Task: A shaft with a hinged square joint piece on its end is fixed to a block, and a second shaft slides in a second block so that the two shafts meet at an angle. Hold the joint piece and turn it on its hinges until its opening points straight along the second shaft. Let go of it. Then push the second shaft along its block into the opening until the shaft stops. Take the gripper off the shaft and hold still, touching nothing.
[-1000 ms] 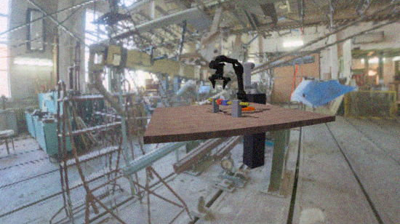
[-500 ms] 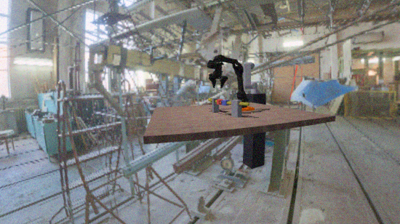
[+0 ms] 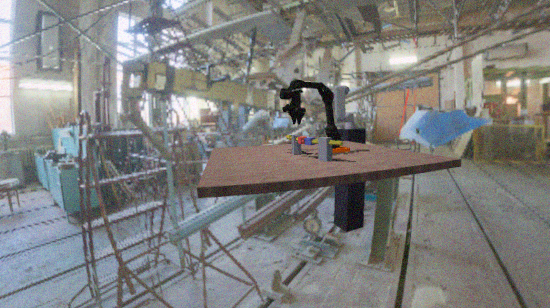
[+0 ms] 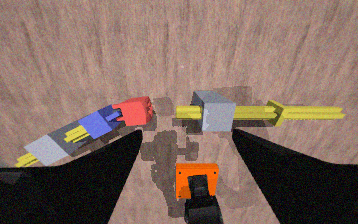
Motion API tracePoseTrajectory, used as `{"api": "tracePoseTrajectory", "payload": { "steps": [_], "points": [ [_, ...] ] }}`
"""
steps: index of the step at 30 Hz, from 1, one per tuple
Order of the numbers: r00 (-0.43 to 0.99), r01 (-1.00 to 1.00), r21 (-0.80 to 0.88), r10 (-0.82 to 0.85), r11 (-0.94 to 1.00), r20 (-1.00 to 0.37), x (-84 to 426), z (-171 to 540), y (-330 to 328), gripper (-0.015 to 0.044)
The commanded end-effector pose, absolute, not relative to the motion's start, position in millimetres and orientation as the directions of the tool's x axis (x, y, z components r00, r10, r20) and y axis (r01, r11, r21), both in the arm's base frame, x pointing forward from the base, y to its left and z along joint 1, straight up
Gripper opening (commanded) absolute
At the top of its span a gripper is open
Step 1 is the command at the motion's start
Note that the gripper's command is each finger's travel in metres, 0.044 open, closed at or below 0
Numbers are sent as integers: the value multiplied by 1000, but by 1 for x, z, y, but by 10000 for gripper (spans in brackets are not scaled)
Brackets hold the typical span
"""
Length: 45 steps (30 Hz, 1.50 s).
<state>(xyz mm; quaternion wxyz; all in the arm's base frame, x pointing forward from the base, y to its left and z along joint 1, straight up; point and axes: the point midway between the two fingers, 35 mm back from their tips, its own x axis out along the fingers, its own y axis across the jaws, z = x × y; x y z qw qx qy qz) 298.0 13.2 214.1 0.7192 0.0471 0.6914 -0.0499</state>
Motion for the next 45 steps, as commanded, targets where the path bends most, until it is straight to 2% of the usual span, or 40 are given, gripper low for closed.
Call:
{"api": "tracePoseTrajectory", "payload": {
  "steps": [1, 11, 21, 33, 45],
  "points": [
    [27, 159, 3, -1, 987, -1000, 298, 210, 13, 440],
    [27, 415, 1, -11, 910, -1000, 299, 207, 14, 440],
    [27, 656, 1, -22, 755, -999, 299, 202, 14, 440],
    [27, 873, 7, -34, 488, -999, 300, 197, 14, 440],
    [27, 986, 19, -47, 163, -999, 300, 192, 15, 440]
  ]
}}
